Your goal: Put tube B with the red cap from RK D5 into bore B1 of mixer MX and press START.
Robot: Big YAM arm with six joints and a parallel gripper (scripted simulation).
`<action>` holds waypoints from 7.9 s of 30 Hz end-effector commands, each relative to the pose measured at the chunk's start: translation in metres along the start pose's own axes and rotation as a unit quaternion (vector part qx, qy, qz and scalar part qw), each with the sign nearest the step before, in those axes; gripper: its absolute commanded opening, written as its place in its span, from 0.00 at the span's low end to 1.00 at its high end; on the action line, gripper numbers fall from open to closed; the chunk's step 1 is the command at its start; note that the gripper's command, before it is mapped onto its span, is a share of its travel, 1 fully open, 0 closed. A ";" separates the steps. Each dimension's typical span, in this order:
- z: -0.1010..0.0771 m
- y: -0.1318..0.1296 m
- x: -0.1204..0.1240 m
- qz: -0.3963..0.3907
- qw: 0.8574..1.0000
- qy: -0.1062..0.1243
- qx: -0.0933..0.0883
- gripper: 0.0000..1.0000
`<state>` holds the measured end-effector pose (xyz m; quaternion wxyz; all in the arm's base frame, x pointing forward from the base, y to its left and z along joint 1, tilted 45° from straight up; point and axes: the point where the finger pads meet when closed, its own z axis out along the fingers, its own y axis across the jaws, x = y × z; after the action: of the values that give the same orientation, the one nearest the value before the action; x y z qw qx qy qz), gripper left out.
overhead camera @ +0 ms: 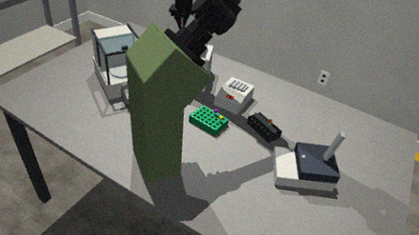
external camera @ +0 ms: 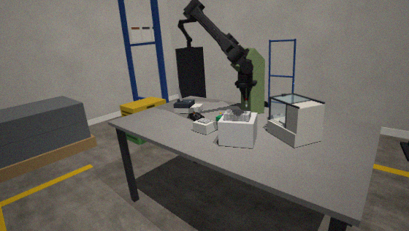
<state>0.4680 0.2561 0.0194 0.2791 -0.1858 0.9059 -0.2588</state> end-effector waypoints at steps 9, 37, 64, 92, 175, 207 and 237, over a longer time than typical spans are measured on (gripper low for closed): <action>0.014 0.004 -0.018 0.004 1.000 -0.013 -0.004 0.09; 0.015 0.000 -0.015 0.006 1.000 -0.011 -0.002 0.09; 0.015 0.000 -0.013 0.006 1.000 -0.011 -0.002 0.09; 0.015 0.000 -0.011 0.006 1.000 -0.011 -0.002 0.09; 0.025 0.000 -0.012 0.006 1.000 -0.011 -0.002 0.09; 0.036 -0.001 -0.015 0.007 1.000 -0.009 0.000 0.09; 0.051 -0.002 -0.015 0.008 1.000 -0.007 0.000 0.09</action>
<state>0.4958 0.2393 -0.0127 0.2783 -0.1841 0.9064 -0.2591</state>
